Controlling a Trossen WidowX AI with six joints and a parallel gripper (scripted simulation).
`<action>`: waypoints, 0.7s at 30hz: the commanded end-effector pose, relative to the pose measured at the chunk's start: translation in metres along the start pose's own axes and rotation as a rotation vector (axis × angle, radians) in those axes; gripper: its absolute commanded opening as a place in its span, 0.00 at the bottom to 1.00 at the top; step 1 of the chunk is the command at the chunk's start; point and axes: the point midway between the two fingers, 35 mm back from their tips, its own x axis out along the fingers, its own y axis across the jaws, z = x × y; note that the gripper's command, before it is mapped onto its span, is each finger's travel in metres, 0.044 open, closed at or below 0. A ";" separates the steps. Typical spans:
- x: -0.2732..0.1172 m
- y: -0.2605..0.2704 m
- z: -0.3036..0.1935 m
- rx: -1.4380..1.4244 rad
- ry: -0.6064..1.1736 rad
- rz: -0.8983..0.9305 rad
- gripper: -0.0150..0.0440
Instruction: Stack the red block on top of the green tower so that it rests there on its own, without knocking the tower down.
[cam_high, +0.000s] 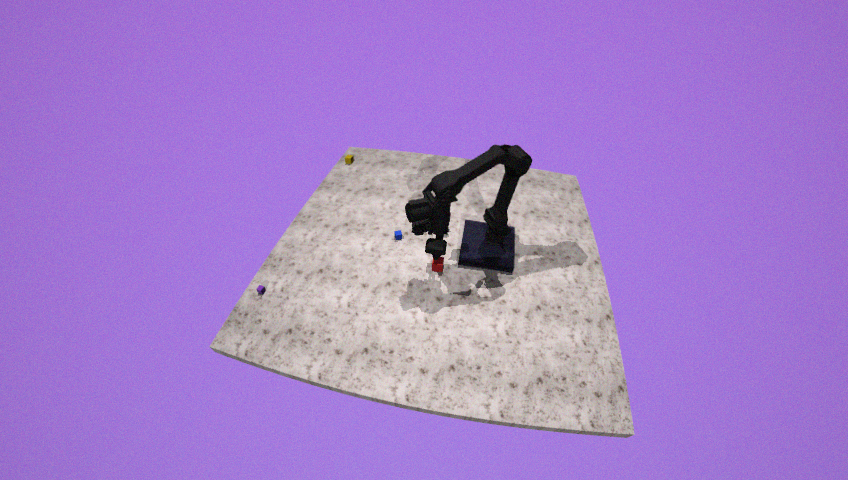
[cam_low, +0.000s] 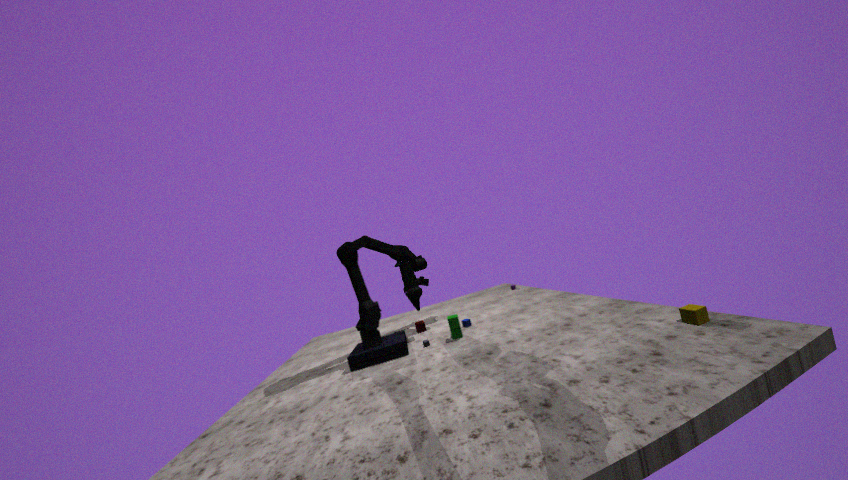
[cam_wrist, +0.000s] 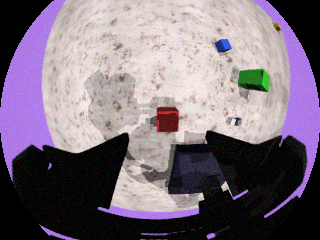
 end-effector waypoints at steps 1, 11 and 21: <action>0.022 -0.002 -0.002 -0.003 0.012 -0.013 1.00; 0.045 -0.004 -0.006 -0.003 0.013 -0.013 1.00; 0.061 -0.004 -0.005 -0.003 0.013 -0.013 1.00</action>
